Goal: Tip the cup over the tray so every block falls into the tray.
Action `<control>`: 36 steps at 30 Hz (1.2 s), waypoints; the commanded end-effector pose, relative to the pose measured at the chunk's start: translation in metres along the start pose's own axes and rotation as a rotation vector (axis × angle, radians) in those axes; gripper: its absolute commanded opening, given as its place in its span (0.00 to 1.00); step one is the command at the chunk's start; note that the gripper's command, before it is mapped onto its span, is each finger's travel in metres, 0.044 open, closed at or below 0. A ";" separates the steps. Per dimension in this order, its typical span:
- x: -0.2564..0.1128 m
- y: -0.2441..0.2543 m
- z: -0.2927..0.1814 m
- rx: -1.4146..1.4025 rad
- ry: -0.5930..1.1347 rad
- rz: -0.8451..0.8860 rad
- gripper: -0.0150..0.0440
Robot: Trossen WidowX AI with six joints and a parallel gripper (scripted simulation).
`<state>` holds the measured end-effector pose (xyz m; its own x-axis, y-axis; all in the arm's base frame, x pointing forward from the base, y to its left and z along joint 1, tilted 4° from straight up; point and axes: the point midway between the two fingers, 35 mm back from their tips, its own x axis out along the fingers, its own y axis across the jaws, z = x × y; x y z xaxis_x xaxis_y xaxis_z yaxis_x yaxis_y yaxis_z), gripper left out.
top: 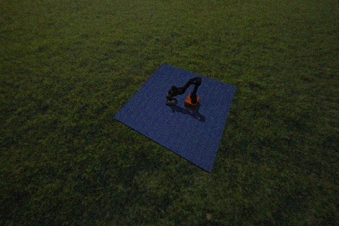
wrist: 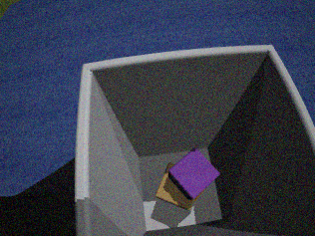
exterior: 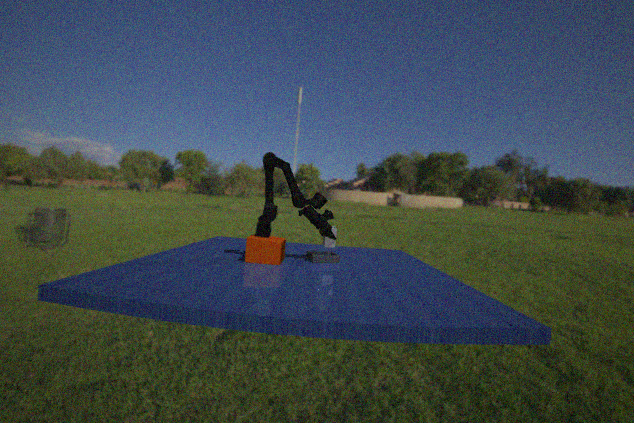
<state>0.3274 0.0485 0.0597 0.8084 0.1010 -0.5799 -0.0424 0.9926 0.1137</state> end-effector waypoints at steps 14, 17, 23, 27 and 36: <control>0.004 0.000 0.000 0.363 -0.009 -0.002 0.25; 0.005 0.000 0.000 0.428 -0.009 -0.001 0.25; 0.007 0.000 -0.001 0.559 -0.010 -0.001 0.25; 0.008 0.000 -0.001 0.647 -0.010 0.000 0.25; 0.010 0.000 -0.003 0.843 -0.010 0.001 0.25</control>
<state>0.3329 0.0496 0.0511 0.8096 0.1011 -0.5782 0.3836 0.6545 0.6516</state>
